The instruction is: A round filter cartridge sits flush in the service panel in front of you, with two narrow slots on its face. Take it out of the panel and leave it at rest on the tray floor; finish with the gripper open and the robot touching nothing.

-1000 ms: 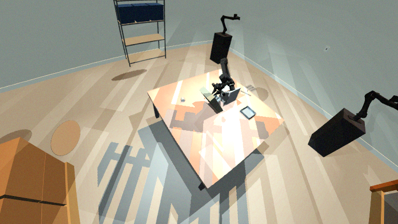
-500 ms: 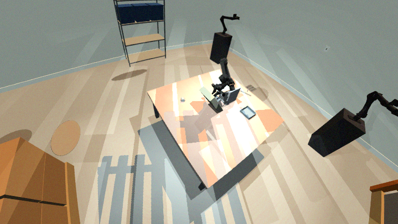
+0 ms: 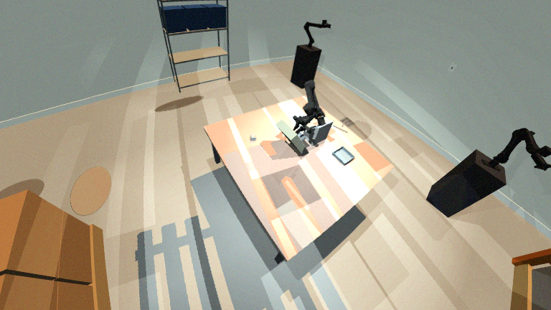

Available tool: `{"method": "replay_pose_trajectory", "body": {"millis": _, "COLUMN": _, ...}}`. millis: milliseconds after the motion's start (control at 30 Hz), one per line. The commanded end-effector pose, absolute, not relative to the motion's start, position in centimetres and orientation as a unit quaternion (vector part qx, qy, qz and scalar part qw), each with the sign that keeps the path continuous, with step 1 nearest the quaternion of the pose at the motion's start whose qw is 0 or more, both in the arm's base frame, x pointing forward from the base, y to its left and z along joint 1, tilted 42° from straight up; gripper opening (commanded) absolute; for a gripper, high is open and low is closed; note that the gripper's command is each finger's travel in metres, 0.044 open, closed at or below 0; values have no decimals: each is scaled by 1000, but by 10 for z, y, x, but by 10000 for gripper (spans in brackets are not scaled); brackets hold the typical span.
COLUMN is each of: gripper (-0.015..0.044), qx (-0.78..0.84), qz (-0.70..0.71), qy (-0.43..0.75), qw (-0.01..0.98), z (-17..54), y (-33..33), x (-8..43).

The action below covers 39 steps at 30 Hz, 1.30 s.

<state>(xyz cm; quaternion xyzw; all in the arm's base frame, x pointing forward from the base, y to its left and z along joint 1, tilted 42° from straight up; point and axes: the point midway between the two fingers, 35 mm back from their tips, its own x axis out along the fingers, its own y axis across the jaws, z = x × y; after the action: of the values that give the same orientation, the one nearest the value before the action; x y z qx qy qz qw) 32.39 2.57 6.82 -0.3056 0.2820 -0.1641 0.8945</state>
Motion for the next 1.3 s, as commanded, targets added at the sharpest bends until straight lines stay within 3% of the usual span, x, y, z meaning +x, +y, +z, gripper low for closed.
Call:
{"method": "replay_pose_trajectory", "body": {"millis": 0, "gripper": 108, "qx": -308, "qz": -162, "qy": 283, "qw": 894, "z": 68, "y": 26, "x": 324}}
{"method": "replay_pose_trajectory", "body": {"millis": 1267, "gripper": 108, "qx": -308, "qz": -162, "qy": 283, "qw": 894, "z": 69, "y": 26, "x": 328}}
